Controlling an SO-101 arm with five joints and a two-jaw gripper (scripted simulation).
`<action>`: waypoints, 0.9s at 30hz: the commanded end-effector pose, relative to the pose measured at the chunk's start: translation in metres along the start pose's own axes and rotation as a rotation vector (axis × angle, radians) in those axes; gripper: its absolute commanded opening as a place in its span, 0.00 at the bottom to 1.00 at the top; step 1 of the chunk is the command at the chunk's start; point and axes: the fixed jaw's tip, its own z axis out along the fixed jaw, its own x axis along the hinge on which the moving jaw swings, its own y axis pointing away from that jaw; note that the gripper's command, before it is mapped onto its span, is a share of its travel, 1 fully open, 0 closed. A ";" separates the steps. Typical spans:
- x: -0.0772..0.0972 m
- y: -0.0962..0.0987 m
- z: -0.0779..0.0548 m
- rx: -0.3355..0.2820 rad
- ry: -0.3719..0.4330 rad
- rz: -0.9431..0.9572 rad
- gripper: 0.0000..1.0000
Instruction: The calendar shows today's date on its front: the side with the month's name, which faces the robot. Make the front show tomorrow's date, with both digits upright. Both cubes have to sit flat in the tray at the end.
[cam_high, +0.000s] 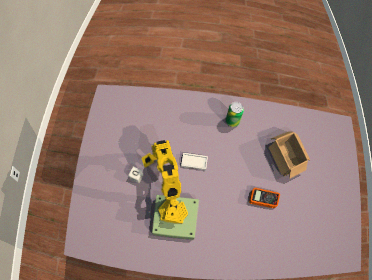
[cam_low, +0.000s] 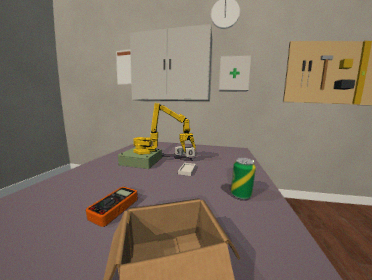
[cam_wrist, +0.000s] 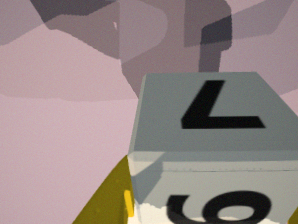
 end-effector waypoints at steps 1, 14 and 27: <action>-0.002 0.004 0.005 -0.025 -0.005 -0.001 0.00; -0.002 0.005 0.011 -0.025 -0.005 -0.001 0.00; -0.002 0.005 0.014 -0.025 -0.005 -0.001 0.00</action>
